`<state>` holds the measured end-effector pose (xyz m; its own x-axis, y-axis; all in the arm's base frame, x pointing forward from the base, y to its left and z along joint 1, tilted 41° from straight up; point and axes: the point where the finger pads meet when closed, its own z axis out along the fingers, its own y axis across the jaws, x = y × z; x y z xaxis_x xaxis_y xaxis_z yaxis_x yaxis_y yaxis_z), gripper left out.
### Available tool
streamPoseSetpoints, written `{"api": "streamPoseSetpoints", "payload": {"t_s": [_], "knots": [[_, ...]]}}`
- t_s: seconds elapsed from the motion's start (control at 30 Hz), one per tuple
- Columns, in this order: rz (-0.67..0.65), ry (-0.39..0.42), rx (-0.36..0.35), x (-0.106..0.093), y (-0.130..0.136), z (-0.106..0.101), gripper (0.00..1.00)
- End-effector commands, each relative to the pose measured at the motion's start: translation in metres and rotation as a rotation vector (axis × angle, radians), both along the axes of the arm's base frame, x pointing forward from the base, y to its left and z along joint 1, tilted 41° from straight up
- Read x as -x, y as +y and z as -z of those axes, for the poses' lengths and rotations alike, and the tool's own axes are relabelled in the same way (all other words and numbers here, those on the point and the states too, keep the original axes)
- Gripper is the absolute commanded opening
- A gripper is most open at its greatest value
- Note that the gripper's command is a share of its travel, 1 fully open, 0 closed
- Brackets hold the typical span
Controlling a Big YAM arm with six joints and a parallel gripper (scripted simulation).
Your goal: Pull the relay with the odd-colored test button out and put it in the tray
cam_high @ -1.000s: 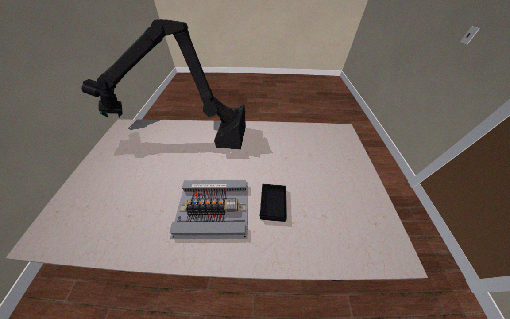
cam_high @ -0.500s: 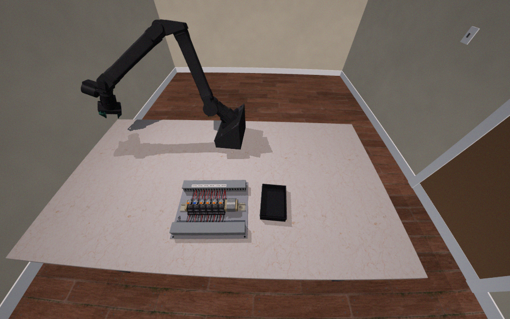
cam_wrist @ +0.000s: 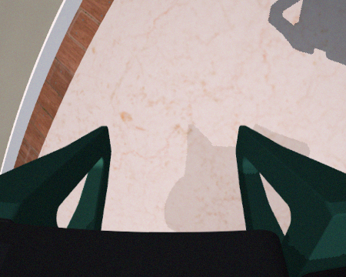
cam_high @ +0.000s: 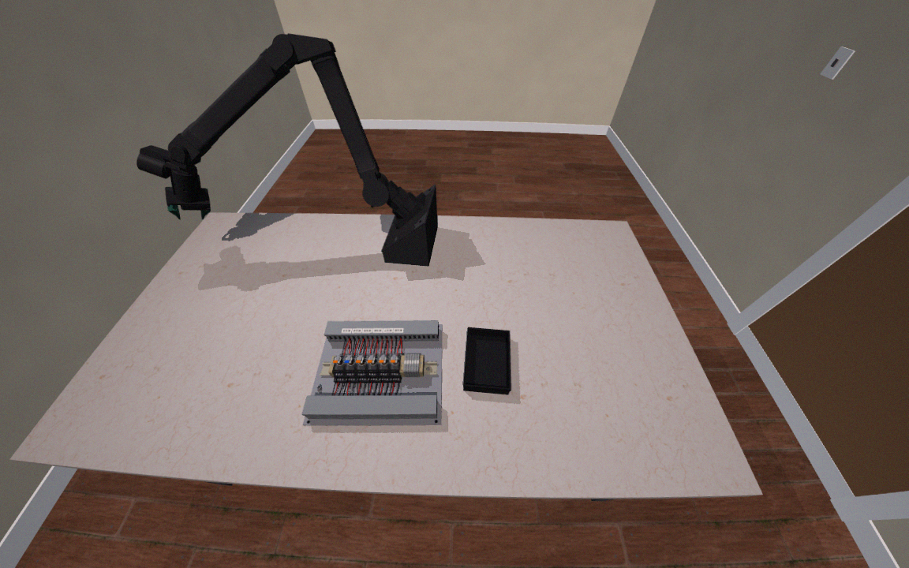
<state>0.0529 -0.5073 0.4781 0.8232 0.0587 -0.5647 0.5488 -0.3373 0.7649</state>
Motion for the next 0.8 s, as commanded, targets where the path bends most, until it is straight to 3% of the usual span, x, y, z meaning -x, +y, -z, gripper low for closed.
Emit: {"api": "streamPoseSetpoints", "payload": {"t_s": [0.0, 0.47, 0.53, 0.77], "knots": [[-0.038, 0.023, 0.053, -0.01, 0.01, -0.023, 0.59], [-0.299, 0.127, 0.086, -0.108, 0.027, -0.021, 0.59], [-0.299, 0.127, 0.086, -0.108, 0.027, -0.021, 0.59], [-0.466, 0.191, 0.13, -0.167, 0.051, -0.024, 0.59]]}}
